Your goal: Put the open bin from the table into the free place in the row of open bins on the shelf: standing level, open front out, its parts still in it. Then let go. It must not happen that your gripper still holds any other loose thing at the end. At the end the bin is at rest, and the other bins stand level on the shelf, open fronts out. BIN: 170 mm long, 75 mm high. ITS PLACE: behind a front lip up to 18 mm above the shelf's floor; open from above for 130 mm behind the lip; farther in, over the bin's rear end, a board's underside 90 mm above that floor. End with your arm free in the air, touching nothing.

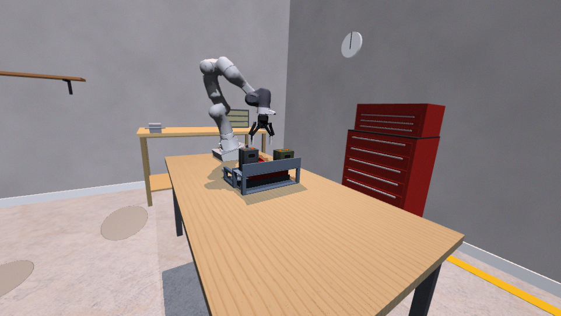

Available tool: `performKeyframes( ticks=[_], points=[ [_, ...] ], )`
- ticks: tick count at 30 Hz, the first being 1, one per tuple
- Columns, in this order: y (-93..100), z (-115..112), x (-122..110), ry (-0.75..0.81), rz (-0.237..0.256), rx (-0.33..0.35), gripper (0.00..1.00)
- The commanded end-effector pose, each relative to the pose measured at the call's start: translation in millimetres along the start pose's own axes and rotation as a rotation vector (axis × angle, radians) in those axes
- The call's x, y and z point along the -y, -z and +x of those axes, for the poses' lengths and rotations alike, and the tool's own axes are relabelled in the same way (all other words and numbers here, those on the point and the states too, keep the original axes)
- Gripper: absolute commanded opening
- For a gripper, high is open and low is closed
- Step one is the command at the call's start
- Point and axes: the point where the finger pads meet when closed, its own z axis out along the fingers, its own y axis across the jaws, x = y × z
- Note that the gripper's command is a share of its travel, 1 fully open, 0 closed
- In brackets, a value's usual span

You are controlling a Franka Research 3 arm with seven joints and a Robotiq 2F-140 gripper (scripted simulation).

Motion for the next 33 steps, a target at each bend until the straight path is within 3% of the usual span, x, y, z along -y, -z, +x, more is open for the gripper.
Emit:
performKeyframes(
  ticks=[1, 31, 32, 33],
  points=[
    [0.4, 1.9, 2.3, -0.125, 0.031, -0.022, 1.0],
    [0.0, 0.7, 1.3, -0.157, 0.045, -0.022, 1.0],
    [0.0, 0.7, 1.3, -0.157, 0.045, -0.022, 0.0],
    [0.0, 0.7, 1.3, -0.157, 0.045, -0.022, 0.0]
  ],
)
